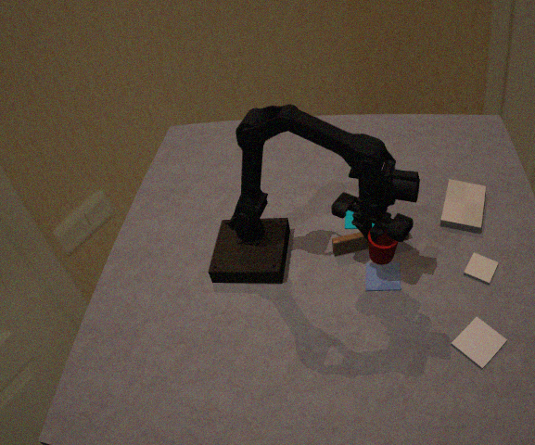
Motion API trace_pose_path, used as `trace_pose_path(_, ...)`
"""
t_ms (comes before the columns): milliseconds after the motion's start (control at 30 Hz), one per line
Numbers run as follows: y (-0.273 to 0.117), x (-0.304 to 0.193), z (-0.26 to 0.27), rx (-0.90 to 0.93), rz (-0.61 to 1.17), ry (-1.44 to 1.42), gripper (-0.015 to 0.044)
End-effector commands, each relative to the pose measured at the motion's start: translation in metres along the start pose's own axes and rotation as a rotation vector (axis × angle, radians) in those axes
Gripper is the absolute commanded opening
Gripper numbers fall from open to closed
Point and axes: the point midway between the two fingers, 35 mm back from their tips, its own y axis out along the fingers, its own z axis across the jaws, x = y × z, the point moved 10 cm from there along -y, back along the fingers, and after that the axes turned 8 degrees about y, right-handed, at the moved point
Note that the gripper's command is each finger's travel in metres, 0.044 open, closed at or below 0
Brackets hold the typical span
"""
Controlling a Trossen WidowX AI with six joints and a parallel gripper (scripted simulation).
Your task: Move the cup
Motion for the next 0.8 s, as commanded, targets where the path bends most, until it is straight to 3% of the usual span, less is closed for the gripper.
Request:
trace_pose_path(0, -0.001, 0.006, 0.008, -0.003, 0.0, -0.001, 0.0)
trace_pose_path(767, -0.001, 0.041, 0.052, -0.003, -0.003, 0.001, 0.0)
